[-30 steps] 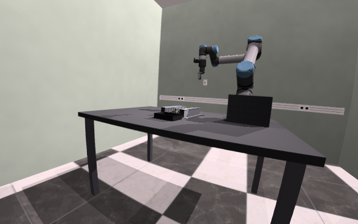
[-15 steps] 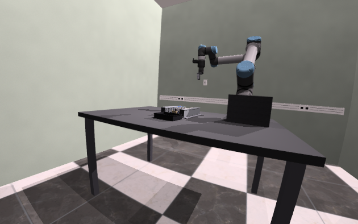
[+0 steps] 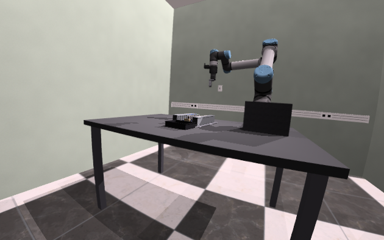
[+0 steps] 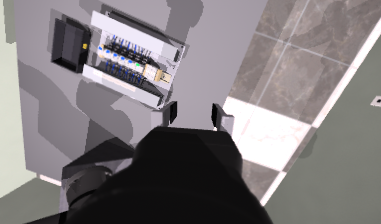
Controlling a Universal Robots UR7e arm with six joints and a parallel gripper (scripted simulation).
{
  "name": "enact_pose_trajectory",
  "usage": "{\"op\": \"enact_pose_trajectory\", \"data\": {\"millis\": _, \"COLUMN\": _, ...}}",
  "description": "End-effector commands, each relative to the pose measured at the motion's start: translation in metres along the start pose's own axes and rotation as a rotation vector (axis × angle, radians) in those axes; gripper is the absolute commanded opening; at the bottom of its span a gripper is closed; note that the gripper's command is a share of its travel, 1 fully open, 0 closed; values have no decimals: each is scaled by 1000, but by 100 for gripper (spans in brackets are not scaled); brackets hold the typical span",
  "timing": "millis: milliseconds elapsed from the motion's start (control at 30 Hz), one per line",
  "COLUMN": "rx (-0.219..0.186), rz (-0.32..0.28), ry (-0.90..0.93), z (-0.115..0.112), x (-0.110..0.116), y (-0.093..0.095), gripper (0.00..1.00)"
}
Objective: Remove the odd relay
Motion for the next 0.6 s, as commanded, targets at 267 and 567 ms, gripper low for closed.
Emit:
{"op": "enact_pose_trajectory", "data": {"millis": 267, "rx": 0, "rz": 5, "ry": -139, "z": -36, "x": -23, "y": 22, "gripper": 98}}
{"op": "enact_pose_trajectory", "data": {"millis": 567, "rx": 0, "rz": 8, "ry": -281, "z": -75, "x": -42, "y": 46, "gripper": 98}}
Point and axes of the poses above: the point where the finger pads meet when closed, its own y axis out along the fingers, its own z axis across the jaws, x = y × z, the point moved 6 cm from there along -y, back along the fingers, and after that the axes turned 12 degrees about y, right-handed, at the moved point
